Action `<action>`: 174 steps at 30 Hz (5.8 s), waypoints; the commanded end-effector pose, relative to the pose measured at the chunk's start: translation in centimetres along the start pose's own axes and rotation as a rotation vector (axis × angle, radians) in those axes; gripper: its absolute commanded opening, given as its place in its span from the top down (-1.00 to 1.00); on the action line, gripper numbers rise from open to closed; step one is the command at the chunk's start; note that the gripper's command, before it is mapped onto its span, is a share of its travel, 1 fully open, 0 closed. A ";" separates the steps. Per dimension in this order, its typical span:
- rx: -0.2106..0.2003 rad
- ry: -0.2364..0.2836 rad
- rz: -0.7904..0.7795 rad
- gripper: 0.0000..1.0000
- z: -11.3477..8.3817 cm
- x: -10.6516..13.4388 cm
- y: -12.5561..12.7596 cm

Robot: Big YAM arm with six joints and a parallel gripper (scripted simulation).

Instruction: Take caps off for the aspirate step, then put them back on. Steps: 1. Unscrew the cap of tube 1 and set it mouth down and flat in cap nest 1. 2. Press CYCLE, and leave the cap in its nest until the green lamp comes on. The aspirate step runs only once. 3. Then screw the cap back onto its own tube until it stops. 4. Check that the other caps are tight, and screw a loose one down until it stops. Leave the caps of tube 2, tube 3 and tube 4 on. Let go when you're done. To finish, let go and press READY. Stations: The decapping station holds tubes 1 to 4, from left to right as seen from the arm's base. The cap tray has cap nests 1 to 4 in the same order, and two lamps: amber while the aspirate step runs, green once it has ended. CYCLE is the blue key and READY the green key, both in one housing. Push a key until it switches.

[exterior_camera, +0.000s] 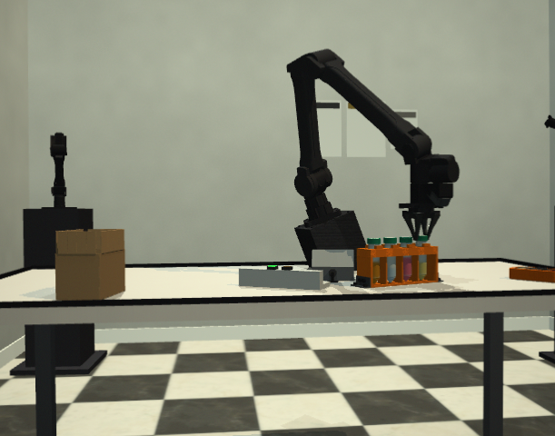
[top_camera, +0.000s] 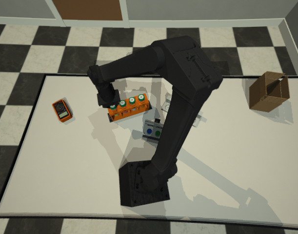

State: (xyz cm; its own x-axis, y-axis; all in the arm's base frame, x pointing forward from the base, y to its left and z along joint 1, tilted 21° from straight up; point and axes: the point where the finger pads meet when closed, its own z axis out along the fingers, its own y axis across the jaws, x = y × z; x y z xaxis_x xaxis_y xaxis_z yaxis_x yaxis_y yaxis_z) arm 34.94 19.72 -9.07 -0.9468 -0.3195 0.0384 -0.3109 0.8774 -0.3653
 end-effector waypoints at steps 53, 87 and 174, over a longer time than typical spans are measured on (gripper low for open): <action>0.001 -0.030 -0.736 1.00 -0.8 -1.2 0.3; -0.011 -0.031 0.055 1.00 -0.5 -0.8 0.5; 0.023 -0.027 -2.089 1.00 -0.8 -1.1 0.3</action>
State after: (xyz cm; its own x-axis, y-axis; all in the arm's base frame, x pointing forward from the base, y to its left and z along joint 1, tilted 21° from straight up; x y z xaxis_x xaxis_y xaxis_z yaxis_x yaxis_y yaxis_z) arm 34.90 19.72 -9.13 0.7288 -0.6143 0.3024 -0.6796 -0.7030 0.2098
